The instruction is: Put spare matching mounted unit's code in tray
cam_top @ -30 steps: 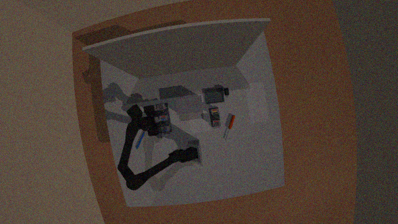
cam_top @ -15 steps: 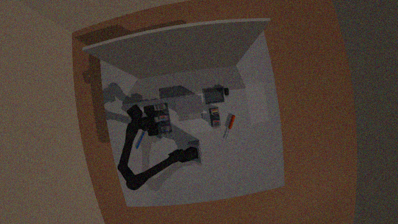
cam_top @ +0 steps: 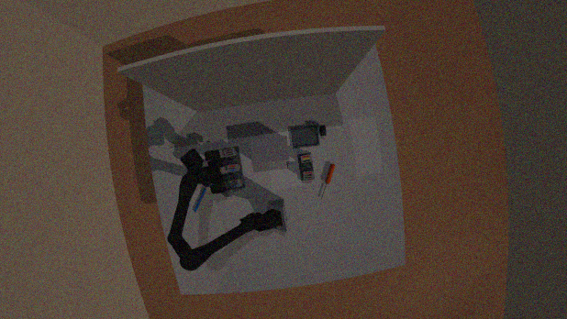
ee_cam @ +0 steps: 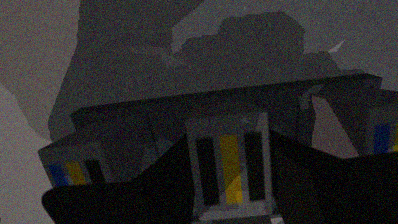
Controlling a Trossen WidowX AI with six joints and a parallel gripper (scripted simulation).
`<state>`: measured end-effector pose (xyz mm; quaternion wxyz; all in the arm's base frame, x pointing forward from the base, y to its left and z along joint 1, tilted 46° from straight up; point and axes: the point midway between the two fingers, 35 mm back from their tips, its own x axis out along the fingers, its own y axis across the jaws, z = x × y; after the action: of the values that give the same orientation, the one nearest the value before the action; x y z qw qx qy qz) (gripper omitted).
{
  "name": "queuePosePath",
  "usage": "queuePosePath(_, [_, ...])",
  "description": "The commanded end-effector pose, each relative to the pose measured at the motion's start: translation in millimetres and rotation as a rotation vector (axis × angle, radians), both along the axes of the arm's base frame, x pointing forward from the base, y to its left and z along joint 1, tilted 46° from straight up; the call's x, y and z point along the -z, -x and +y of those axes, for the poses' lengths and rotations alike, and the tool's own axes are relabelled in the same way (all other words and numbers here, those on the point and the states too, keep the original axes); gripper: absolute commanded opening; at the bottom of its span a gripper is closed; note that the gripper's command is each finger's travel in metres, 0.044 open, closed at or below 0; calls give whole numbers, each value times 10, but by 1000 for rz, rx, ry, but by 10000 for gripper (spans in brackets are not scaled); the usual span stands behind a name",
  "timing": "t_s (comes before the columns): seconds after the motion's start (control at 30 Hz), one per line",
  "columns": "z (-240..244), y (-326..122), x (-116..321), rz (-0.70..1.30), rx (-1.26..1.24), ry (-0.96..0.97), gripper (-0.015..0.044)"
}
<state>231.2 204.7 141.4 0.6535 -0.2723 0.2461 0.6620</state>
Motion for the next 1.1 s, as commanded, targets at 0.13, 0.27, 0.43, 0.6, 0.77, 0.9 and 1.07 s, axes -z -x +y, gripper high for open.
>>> queuePosePath(0.13, [0,0,0,0,0,0,0])
queuePosePath(0.27, [-7,-2,-5,0,0,0,0])
queuePosePath(0.43, [-192,-30,-156,1,-1,9,0])
queuePosePath(0.6, [-404,-30,-346,3,-1,13,0])
queuePosePath(0.77, [-579,-1,-517,5,1,10,0])
queuePosePath(0.9, [-585,1,-524,5,1,9,0])
queuePosePath(1.07, [-603,-4,-509,14,2,15,0])
